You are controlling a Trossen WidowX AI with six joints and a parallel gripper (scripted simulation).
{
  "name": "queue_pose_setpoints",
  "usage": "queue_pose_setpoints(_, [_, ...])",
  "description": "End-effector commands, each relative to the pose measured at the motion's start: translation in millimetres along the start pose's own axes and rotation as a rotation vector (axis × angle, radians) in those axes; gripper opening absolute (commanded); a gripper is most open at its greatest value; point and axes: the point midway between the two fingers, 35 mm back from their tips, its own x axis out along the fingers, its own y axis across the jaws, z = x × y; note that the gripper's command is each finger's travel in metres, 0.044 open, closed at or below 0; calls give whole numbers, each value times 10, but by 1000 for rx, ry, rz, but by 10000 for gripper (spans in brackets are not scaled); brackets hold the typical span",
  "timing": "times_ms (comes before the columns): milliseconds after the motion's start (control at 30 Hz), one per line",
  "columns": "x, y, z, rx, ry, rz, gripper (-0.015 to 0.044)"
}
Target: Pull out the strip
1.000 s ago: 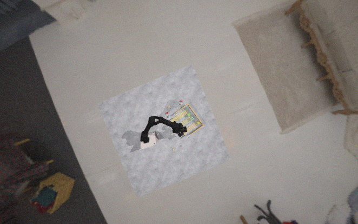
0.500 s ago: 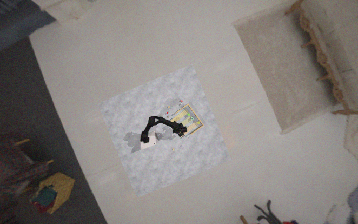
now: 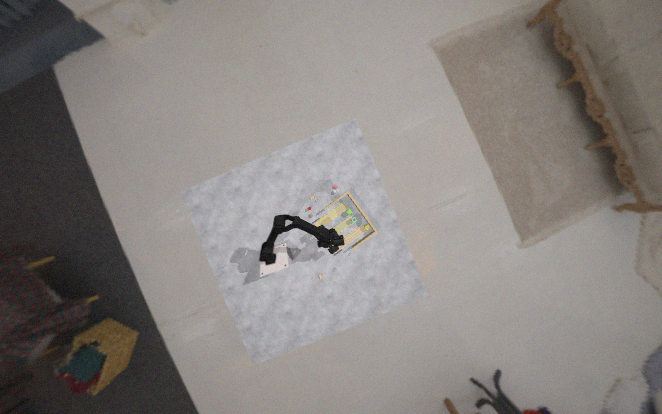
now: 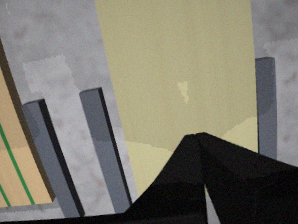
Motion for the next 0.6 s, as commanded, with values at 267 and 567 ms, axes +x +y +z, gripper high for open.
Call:
queue_pose_setpoints(267, [52, -5, -234, 6, 17, 5, 0])
queue_pose_setpoints(567, [55, -9, -369, 7, 18, 5, 0])
